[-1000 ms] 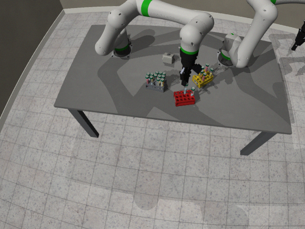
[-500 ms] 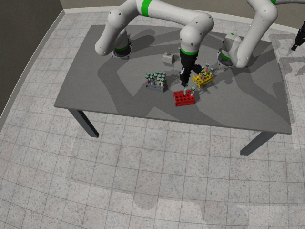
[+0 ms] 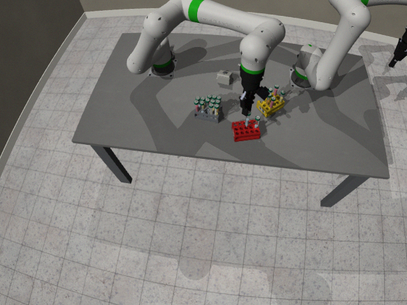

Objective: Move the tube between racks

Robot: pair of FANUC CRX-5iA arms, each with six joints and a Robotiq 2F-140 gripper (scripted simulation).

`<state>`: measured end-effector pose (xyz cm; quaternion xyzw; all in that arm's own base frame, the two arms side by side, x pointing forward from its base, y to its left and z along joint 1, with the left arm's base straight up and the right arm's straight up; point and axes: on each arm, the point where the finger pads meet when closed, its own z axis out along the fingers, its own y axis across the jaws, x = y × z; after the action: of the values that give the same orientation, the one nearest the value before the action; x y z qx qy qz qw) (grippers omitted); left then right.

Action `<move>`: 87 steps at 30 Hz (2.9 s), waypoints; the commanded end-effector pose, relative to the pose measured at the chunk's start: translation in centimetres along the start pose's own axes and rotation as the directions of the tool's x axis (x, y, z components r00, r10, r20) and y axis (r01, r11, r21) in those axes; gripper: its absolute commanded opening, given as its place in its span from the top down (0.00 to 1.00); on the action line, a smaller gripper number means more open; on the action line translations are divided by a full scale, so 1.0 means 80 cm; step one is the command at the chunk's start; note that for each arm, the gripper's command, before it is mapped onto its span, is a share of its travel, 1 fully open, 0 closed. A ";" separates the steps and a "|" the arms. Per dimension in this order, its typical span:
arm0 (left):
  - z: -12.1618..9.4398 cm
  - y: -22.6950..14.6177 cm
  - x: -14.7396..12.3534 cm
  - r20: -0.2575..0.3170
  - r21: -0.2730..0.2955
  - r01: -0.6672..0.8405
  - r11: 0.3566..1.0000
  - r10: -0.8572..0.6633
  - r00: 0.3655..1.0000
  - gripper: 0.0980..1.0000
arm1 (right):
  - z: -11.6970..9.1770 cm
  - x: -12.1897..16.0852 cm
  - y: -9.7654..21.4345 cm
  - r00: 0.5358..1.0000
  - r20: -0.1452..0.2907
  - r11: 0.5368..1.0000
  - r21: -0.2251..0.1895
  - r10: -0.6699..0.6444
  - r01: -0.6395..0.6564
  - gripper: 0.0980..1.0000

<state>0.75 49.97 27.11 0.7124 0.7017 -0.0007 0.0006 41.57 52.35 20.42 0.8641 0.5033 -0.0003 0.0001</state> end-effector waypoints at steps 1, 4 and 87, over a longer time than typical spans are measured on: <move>-0.001 0.000 0.000 -0.002 0.000 0.000 1.000 0.000 1.000 1.00 | -0.001 0.000 0.000 1.000 -0.002 1.000 -0.001 0.000 0.000 1.00; -0.001 0.000 0.000 -0.002 0.000 0.000 1.000 0.000 1.000 1.00 | 0.000 0.000 0.000 1.000 -0.002 1.000 -0.001 0.000 0.000 1.00; -0.001 0.000 0.000 -0.002 0.000 0.000 1.000 0.000 1.000 1.00 | 0.038 0.001 0.001 1.000 -0.002 1.000 -0.001 0.000 0.000 1.00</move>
<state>0.75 49.97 27.11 0.7124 0.7017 -0.0007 0.0006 41.65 52.33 17.28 0.8641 0.5033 -0.0003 0.0001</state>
